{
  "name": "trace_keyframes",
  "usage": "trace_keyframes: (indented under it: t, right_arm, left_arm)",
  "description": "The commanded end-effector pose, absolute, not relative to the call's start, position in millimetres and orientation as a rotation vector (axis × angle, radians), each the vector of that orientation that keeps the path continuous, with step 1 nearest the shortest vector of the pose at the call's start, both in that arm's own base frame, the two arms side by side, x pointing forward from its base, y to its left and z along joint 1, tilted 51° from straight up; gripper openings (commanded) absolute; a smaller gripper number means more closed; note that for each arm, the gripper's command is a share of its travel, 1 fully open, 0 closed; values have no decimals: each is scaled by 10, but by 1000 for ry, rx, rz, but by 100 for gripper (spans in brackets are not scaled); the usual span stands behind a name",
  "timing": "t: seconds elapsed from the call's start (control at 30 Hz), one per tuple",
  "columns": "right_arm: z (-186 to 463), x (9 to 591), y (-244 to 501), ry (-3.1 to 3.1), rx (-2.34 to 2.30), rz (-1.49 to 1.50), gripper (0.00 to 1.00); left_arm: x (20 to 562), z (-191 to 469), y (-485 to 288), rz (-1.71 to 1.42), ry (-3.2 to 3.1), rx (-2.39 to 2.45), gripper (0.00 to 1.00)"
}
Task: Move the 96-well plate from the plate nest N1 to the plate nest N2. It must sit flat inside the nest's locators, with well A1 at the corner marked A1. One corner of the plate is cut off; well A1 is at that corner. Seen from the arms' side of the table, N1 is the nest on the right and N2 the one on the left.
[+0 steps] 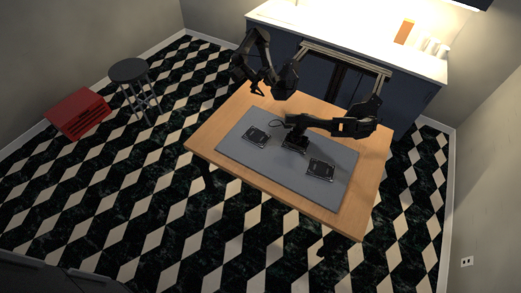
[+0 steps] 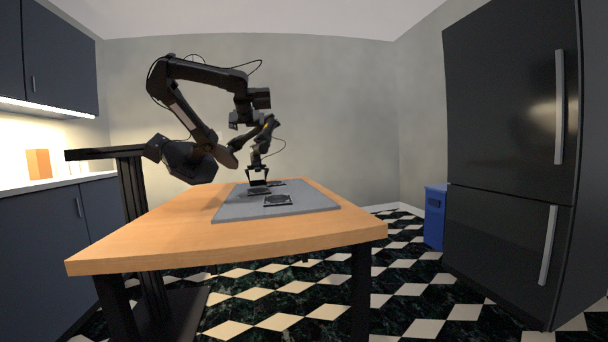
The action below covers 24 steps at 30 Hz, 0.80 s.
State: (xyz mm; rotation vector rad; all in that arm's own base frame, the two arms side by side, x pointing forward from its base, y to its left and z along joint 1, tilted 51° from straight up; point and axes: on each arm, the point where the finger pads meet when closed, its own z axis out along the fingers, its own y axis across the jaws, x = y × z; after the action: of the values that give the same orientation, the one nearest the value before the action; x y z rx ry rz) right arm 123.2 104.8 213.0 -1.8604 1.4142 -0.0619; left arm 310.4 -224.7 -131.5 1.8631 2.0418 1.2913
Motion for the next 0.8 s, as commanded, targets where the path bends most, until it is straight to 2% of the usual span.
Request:
trace_keyframes:
  t: [0.0,0.37,0.77]
  right_arm:
    - [2284,1319,1037,1388,-1819,-134,100]
    - [2300,2766,996,1587,-1449,-482,100]
    - [1922,3351,1359,1674,-1132,-579,100]
  left_arm:
    - [3130,-1166,-2380,1282,2000,1853,80]
    - [3312,-561,-1732,1262,2005,1891,80]
    - [3421,-90,-1237,1251,2037,1879,80]
